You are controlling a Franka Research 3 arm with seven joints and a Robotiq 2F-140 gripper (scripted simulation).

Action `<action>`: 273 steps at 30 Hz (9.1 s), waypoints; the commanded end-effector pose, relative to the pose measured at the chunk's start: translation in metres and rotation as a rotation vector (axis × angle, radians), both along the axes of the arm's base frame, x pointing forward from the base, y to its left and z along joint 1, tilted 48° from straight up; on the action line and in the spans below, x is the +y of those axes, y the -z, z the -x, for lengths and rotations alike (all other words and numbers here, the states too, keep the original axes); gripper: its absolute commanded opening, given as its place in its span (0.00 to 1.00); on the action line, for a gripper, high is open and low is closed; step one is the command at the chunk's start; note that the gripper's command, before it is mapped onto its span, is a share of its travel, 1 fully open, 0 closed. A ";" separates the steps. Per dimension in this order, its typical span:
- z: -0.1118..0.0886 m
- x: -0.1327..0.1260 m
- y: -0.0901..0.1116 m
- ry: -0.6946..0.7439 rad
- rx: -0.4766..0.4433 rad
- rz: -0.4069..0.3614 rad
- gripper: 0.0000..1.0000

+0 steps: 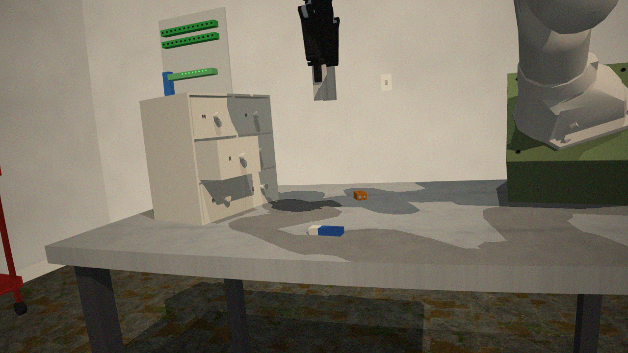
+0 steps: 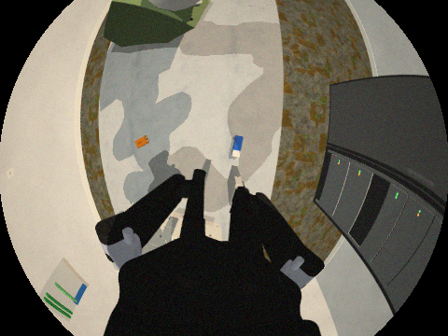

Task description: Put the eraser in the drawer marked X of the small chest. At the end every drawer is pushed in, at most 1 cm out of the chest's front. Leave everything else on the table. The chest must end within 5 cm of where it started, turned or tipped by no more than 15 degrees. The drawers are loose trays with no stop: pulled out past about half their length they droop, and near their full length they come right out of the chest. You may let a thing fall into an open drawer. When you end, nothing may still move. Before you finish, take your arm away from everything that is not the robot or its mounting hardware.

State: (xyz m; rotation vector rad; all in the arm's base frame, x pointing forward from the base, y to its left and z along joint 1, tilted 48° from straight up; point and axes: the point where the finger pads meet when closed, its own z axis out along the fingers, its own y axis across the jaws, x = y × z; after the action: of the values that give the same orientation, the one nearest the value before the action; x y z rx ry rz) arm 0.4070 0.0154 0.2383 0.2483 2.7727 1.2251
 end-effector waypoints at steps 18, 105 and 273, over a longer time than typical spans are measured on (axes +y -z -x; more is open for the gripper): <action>0.004 0.003 -0.001 0.013 0.036 -0.015 0.20; -0.027 0.173 0.091 -0.063 -0.046 0.001 0.23; -0.023 0.146 0.066 -0.062 -0.046 0.001 0.11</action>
State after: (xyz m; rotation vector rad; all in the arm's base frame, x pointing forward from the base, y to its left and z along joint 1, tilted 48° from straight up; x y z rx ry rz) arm 0.4324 0.1602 0.1721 0.0991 2.7454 1.2139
